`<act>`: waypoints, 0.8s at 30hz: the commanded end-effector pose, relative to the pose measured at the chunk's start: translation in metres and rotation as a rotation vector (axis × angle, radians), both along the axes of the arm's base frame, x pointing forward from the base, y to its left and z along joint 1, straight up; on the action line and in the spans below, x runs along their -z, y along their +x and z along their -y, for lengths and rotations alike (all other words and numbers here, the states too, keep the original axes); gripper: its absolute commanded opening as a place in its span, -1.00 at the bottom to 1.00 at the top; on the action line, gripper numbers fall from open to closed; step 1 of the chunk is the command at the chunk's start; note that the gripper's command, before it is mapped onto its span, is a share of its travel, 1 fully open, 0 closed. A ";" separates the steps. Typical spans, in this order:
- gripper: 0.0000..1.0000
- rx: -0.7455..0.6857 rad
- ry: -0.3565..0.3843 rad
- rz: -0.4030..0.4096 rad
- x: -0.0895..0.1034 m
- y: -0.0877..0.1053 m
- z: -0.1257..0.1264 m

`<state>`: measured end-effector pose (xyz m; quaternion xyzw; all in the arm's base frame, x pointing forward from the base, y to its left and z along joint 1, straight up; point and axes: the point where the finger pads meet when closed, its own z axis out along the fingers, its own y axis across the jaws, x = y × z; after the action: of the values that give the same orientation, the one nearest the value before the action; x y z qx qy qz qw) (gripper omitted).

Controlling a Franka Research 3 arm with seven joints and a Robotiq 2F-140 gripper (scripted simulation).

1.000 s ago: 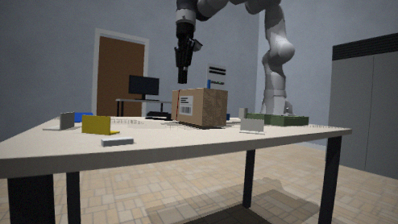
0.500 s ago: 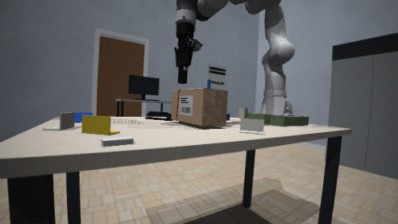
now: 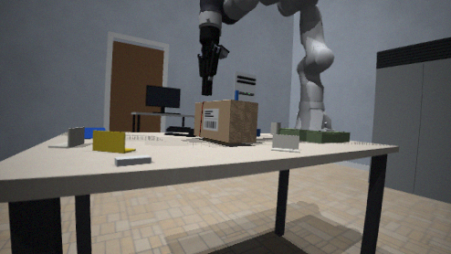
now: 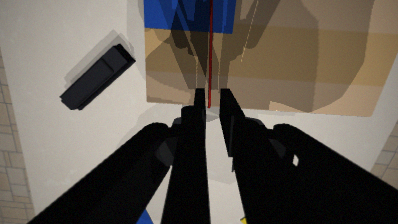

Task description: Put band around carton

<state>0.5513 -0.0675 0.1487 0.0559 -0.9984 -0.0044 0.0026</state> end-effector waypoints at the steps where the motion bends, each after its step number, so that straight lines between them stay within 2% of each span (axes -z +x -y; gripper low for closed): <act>1: -0.63 -0.007 -0.003 0.001 0.002 0.001 0.001; 24: -0.63 -0.007 -0.003 0.001 0.016 0.001 0.001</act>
<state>0.5512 -0.0676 0.1342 0.0598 -0.9982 -0.0050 0.0042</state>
